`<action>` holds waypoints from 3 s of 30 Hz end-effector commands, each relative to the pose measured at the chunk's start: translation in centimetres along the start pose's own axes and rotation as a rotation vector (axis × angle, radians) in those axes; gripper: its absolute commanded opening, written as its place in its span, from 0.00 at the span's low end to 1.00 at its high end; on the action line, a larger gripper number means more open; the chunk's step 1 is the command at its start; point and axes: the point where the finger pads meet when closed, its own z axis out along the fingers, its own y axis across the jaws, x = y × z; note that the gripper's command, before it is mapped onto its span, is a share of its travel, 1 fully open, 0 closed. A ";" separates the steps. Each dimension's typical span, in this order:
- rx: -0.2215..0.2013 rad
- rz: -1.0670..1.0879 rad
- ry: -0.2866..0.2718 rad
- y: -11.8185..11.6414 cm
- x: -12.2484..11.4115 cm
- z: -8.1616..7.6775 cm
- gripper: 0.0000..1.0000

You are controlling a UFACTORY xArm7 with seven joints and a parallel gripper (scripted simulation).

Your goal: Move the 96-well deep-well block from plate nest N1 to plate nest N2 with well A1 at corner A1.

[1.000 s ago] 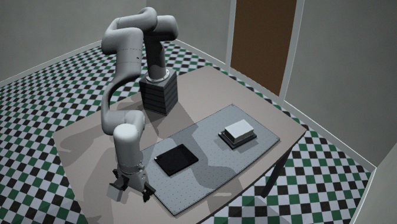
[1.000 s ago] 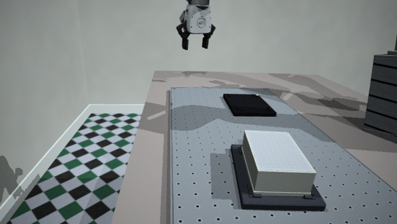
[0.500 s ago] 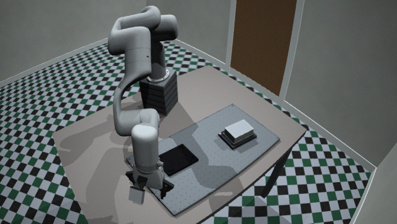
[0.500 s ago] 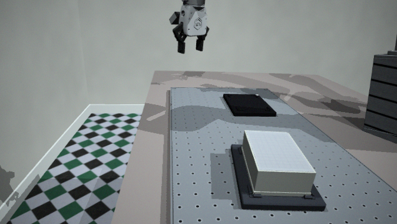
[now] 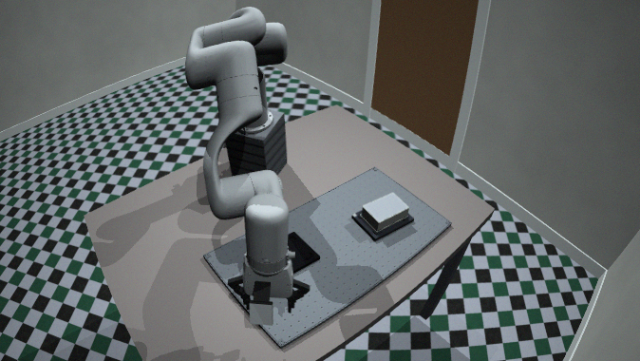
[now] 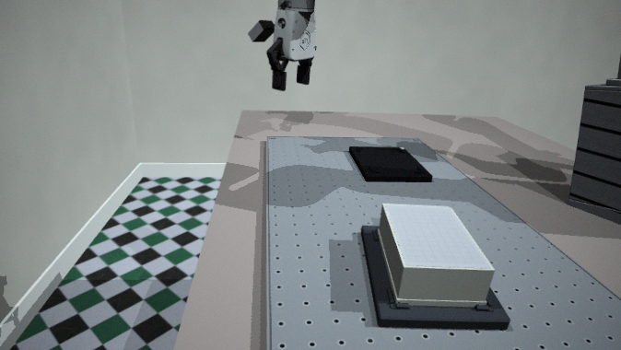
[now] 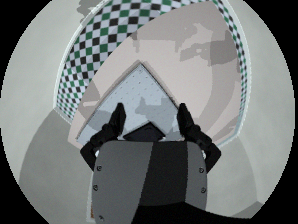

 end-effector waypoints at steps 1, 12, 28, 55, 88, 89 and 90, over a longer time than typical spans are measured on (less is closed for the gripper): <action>0.004 -0.044 0.004 -2.5 -0.8 -0.2 1.00; 0.011 -0.226 -0.002 -6.1 -2.7 -0.2 1.00; 0.018 -0.409 -0.006 -11.2 -5.8 -0.3 1.00; 0.034 -0.779 -0.011 -18.8 -12.1 -0.7 1.00; 0.060 -1.339 -0.009 -27.0 -22.8 -1.5 1.00; 0.060 -1.339 -0.009 -27.0 -22.8 -1.5 1.00; 0.060 -1.339 -0.009 -27.3 -23.2 -1.6 1.00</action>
